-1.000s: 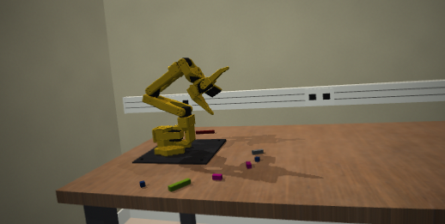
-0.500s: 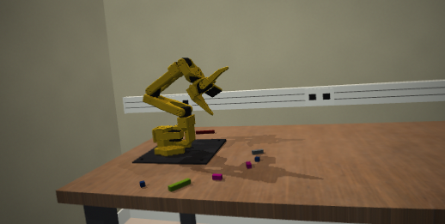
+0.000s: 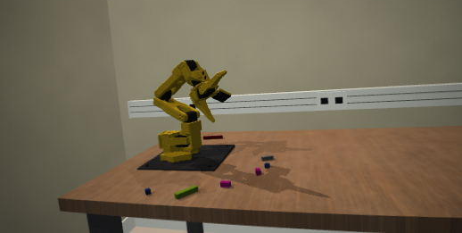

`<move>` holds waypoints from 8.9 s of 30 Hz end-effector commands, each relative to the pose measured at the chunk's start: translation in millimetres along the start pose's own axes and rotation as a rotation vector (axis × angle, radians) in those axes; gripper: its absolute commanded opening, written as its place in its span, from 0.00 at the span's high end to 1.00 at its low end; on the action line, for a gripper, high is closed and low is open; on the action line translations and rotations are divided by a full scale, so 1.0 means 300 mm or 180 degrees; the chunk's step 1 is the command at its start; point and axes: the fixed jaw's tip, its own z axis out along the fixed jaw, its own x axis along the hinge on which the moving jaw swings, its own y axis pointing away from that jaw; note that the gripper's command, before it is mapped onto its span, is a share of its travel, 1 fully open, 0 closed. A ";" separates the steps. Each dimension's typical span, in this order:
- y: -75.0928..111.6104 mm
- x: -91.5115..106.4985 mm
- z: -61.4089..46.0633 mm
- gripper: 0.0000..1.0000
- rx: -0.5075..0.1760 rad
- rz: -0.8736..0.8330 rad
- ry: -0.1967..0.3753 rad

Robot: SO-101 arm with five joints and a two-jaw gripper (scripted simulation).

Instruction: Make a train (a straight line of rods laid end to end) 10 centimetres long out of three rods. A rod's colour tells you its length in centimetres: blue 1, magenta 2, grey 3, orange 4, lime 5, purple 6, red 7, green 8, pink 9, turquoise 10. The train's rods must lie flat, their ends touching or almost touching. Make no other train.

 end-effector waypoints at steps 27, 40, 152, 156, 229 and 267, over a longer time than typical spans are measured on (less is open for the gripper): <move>0.037 0.186 -0.012 0.00 -0.0015 0.1336 0.0723; 0.037 0.186 -0.012 0.00 -0.0015 0.1336 0.0723; 0.092 0.282 -0.045 0.00 0.0009 0.2176 0.1168; 0.092 0.282 -0.045 0.00 0.0009 0.2176 0.1168; 0.073 0.327 -0.061 0.11 -0.0352 0.1383 0.1109; 0.039 0.590 0.009 0.56 -0.1389 -0.1852 0.0086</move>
